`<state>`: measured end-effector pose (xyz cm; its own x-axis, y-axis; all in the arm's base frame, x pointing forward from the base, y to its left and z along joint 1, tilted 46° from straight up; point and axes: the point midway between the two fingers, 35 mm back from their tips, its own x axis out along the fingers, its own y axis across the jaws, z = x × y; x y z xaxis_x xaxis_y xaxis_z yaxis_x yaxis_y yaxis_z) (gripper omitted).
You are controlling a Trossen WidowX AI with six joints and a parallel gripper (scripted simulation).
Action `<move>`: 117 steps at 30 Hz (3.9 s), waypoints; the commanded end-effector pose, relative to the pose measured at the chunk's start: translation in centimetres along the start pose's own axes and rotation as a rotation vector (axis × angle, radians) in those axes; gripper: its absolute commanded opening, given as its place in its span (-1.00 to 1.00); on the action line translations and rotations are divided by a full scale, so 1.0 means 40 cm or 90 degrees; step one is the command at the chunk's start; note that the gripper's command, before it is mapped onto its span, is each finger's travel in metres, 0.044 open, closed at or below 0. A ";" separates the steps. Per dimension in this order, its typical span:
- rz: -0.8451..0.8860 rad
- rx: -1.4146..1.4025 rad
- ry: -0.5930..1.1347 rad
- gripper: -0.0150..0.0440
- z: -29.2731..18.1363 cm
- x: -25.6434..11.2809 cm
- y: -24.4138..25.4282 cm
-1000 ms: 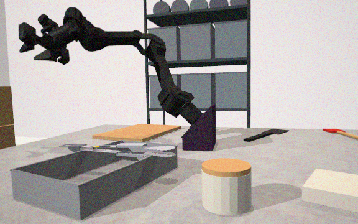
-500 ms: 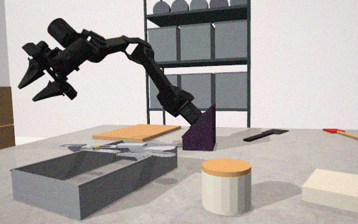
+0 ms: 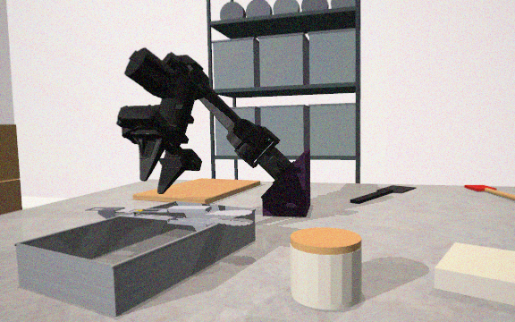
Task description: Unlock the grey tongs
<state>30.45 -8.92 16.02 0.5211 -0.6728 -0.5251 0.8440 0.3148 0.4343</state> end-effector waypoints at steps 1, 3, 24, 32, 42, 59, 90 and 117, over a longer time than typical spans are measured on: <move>-0.014 0.010 0.016 0.39 -0.028 0.000 -0.017; -0.014 0.010 0.016 0.39 -0.025 0.004 -0.012; -0.015 0.011 0.018 0.39 -0.027 0.064 -0.002; -0.015 0.011 0.018 0.39 -0.029 0.097 -0.001; -0.014 0.011 0.017 0.39 -0.029 0.137 -0.003; -0.012 0.010 0.013 0.39 -0.026 0.204 -0.013; -0.013 0.011 0.016 -1.00 -0.020 0.033 0.089; -0.157 0.014 0.040 -1.00 -0.036 0.045 0.083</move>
<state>34.30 -8.15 15.37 0.3371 -0.6789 -0.6523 0.9345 0.1573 0.3193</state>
